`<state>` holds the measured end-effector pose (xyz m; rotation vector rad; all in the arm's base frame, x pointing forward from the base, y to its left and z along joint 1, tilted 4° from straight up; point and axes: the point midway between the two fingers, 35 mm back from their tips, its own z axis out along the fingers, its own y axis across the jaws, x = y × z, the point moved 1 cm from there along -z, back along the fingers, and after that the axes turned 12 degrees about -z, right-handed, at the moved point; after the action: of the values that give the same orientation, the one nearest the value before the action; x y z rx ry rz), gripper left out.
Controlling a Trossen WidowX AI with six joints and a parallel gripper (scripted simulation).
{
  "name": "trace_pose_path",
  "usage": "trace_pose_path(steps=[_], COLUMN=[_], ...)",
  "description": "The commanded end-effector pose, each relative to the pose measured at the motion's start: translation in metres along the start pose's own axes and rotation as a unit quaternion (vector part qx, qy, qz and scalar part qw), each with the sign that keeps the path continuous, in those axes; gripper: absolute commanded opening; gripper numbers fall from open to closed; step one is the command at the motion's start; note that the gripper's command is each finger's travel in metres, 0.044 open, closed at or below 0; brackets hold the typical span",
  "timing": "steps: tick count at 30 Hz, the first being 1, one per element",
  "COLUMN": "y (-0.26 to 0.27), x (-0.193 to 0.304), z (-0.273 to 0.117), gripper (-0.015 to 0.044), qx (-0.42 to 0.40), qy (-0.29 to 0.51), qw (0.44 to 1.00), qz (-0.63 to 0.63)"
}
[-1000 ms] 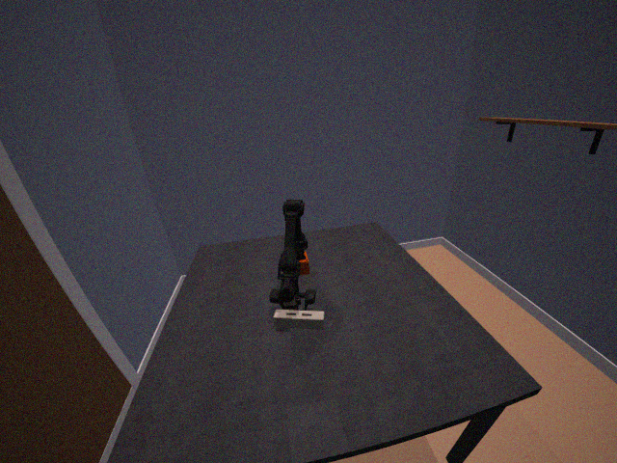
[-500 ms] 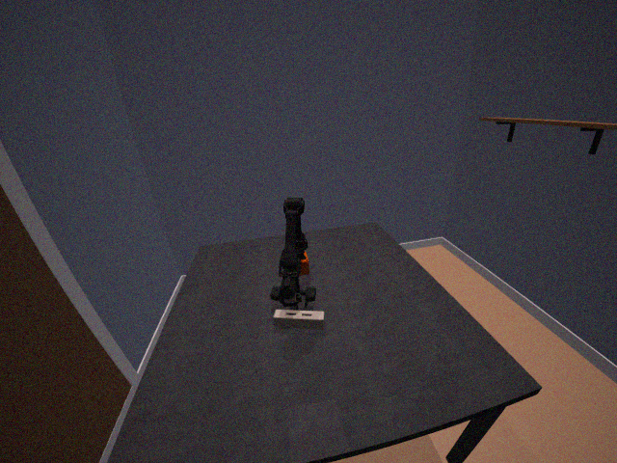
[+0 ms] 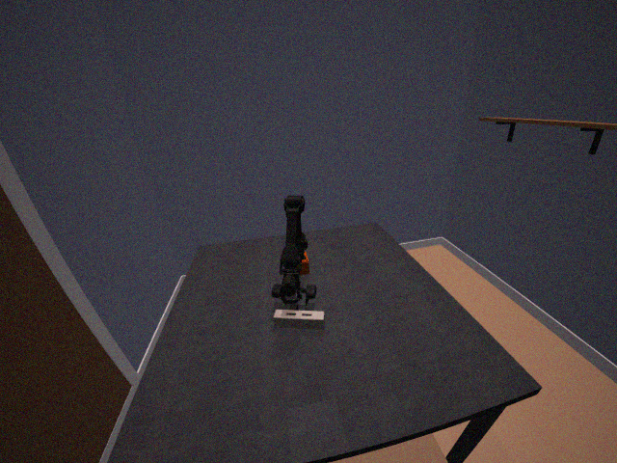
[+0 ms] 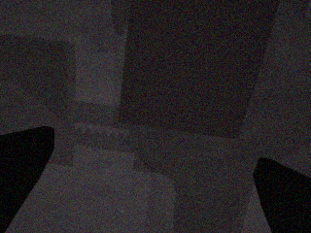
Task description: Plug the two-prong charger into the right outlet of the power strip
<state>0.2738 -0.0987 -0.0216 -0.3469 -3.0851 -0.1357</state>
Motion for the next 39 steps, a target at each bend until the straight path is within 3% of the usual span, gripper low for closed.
trace_pose_path(steps=[1,13,25,39], y=[0.001,0.003,0.001,0.001], x=[0.004,0.012,0.006,0.006], z=[-0.002,0.001,-0.078,-0.079], gripper=[0.0440,0.0440,0.0440,0.0440], qx=[0.002,0.001,0.064,0.065], qy=[-0.004,-0.004,-0.287,-0.291], qw=[1.000,1.000,0.956,0.954], qz=[0.002,0.000,0.001,0.001])
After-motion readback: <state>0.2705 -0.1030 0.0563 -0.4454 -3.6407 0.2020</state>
